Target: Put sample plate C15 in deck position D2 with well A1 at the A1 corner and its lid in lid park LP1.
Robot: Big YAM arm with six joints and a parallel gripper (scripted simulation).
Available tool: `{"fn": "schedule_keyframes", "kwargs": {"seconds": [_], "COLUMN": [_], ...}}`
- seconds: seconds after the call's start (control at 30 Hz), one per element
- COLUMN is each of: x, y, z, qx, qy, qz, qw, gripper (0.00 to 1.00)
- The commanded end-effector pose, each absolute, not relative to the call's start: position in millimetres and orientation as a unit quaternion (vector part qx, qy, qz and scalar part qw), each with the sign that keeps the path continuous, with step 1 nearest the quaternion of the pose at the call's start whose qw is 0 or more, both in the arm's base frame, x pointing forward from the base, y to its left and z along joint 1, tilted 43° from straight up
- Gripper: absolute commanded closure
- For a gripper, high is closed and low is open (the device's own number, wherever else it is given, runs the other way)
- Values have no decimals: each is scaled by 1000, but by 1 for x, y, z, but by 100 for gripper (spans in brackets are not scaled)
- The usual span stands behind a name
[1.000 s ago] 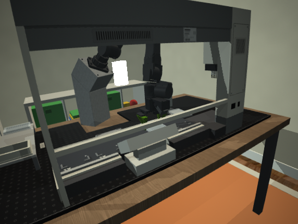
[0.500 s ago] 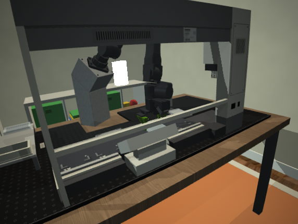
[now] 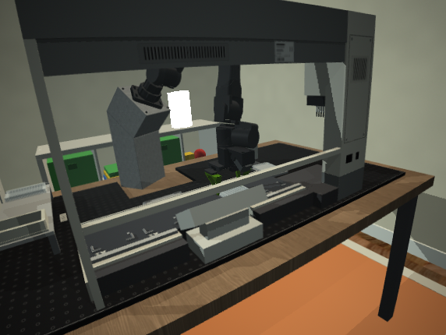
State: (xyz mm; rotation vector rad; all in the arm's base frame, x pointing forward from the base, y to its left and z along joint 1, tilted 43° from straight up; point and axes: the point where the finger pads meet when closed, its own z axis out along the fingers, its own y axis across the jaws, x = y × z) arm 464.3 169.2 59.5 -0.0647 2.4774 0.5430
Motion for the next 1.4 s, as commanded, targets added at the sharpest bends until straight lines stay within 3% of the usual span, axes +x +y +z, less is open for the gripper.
{"fn": "schedule_keyframes", "kwargs": {"seconds": [0.0, 0.77, 0.8, 1.37], "x": [474, 471, 471, 469], "y": [176, 175, 175, 170], "z": [73, 72, 72, 69], "qx": [-25, -24, -24, -24], "qy": [925, 925, 925, 928], "qz": [211, 210, 210, 206], "qw": [317, 315, 315, 310], "gripper": [100, 100, 0, 0]}}
